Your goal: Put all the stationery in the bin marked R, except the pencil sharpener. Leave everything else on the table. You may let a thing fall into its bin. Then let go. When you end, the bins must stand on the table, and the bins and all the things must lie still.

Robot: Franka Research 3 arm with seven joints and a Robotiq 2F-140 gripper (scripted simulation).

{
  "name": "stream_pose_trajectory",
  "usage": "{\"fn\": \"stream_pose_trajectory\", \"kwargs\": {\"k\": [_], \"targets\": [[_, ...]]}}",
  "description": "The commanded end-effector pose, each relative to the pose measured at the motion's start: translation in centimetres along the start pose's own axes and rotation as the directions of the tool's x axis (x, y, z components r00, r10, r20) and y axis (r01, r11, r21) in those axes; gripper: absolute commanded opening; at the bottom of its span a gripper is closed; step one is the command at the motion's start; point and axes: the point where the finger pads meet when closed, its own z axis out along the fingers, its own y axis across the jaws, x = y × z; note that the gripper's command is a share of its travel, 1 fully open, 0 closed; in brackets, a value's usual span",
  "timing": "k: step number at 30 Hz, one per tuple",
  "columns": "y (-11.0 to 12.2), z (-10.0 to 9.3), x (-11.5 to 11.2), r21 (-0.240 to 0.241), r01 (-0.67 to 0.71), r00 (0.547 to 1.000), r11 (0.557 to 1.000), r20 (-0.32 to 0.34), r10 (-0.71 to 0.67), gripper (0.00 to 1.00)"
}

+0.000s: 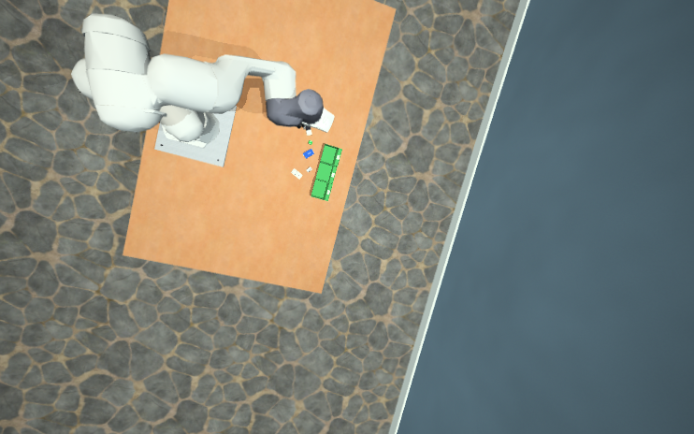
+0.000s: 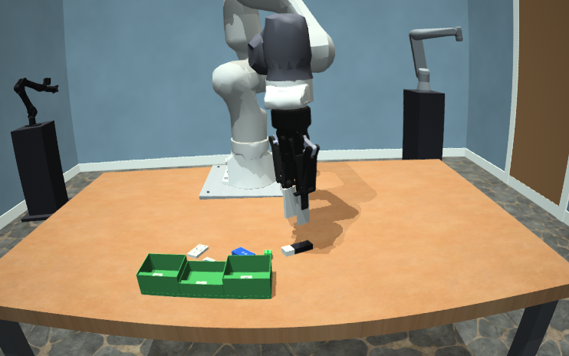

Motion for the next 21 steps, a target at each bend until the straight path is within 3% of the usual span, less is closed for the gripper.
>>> {"fn": "stream_pose_trajectory", "kwargs": {"k": [1,21], "targets": [[-0.16,-0.08,0.07,0.012,-0.152,0.988,0.988,-0.034,0.152,0.23],[-0.03,-0.08,-0.01,0.013,-0.159,0.987,0.987,-0.036,0.159,0.23]]}}
